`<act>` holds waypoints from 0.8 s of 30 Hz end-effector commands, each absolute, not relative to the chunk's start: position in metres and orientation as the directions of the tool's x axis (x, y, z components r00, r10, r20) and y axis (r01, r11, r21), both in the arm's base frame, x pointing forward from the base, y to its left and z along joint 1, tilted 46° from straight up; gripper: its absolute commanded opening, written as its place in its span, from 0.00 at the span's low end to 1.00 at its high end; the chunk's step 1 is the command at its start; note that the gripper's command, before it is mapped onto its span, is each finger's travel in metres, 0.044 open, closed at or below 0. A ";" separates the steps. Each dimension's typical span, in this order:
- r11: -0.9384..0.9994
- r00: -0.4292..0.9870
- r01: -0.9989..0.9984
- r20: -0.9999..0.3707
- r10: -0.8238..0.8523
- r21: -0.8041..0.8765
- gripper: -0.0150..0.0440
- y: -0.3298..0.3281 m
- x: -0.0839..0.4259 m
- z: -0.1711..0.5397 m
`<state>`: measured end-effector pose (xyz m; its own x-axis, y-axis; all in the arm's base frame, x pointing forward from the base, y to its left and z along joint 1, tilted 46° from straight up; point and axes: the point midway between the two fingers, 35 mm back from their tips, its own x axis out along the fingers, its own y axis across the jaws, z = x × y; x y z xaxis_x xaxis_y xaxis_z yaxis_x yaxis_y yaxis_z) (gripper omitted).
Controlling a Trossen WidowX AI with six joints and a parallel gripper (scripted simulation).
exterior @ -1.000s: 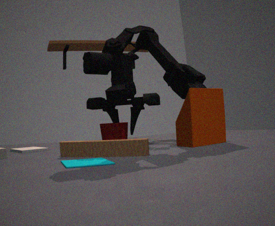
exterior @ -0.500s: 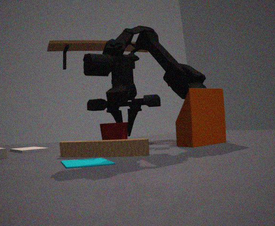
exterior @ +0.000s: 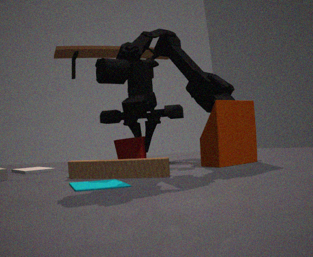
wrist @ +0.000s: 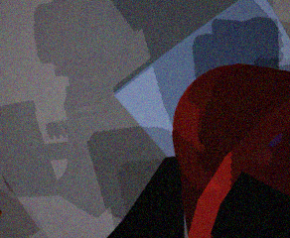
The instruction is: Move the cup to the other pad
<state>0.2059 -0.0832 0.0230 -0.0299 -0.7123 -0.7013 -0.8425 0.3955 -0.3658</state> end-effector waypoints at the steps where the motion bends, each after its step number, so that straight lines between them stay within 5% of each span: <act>1: 0.398 -0.022 -0.839 -0.707 -0.707 -0.372 0.25 -0.074 0.210 0.031; 24: 0.395 -0.027 -0.841 -0.702 -0.712 -0.369 0.25 -0.042 0.205 0.062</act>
